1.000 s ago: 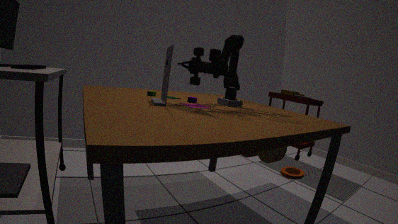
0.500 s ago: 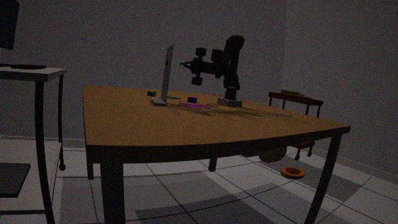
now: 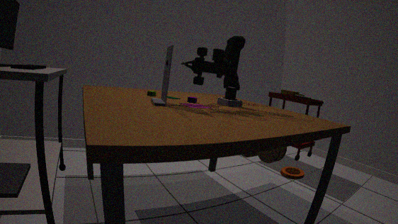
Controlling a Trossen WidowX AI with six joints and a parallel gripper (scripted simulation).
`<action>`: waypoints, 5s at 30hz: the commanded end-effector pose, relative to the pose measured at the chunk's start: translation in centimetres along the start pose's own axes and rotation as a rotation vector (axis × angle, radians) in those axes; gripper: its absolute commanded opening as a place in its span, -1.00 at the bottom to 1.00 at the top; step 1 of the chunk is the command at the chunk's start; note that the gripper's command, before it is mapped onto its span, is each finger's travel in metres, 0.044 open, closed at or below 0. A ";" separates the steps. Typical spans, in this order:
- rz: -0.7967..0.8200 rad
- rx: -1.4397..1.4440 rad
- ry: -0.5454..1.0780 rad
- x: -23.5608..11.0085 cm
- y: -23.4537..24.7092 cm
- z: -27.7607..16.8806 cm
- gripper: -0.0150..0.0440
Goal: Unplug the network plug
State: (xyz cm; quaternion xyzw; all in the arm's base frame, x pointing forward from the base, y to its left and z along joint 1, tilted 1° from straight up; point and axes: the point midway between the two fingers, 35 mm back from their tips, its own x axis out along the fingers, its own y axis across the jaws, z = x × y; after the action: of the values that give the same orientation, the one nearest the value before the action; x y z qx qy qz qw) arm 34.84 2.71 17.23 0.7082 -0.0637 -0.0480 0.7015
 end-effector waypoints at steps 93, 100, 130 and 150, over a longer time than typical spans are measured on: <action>-0.952 -0.127 0.259 -6.5 -11.4 0.4 -0.49; -0.952 -0.128 0.258 -6.4 -12.5 0.4 -0.49; -0.953 -0.131 0.257 -6.5 -15.4 0.4 -0.49; -0.952 -0.129 0.259 -6.5 -15.2 0.3 0.04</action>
State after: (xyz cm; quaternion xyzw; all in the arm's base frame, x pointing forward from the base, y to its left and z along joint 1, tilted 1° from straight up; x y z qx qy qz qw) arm 28.79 3.52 1.86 0.6143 0.3572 -0.2778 0.6464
